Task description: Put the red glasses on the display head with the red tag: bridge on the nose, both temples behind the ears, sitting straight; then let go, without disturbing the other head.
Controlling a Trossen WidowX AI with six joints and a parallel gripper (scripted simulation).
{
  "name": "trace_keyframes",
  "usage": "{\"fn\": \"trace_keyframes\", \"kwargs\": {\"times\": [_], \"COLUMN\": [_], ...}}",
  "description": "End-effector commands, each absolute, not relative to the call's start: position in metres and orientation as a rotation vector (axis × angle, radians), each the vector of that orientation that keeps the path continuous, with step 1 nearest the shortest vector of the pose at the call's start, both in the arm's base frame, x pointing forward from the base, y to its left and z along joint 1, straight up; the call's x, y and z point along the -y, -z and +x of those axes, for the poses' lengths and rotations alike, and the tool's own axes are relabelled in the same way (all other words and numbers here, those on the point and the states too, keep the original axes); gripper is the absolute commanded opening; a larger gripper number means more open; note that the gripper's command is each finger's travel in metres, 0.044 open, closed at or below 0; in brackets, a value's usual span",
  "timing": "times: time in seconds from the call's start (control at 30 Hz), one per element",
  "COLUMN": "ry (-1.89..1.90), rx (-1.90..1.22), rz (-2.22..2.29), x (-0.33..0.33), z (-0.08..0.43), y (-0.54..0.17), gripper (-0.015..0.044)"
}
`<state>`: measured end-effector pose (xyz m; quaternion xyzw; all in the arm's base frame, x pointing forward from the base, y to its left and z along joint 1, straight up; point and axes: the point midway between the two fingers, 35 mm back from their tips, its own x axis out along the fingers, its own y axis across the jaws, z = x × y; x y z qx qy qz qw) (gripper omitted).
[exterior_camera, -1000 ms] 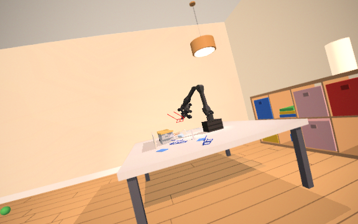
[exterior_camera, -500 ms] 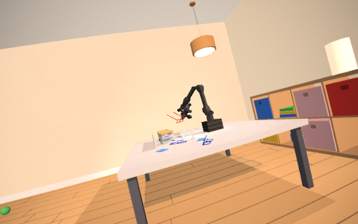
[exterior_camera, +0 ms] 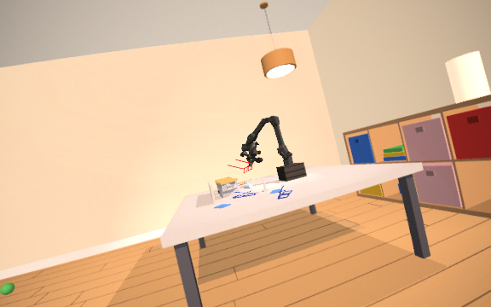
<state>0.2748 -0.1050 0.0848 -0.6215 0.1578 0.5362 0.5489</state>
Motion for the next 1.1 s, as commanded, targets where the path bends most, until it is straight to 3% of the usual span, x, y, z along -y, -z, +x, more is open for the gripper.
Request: {"fn": "trace_keyframes", "kwargs": {"times": [0.0, 1.07], "ry": [-1.317, -1.451], "rx": [-0.429, -0.917], "rz": [-1.435, -1.370], "x": [0.089, -0.014], "z": [0.274, 0.252], "y": [-0.080, -0.057], "gripper": [0.0000, 0.0000]}}
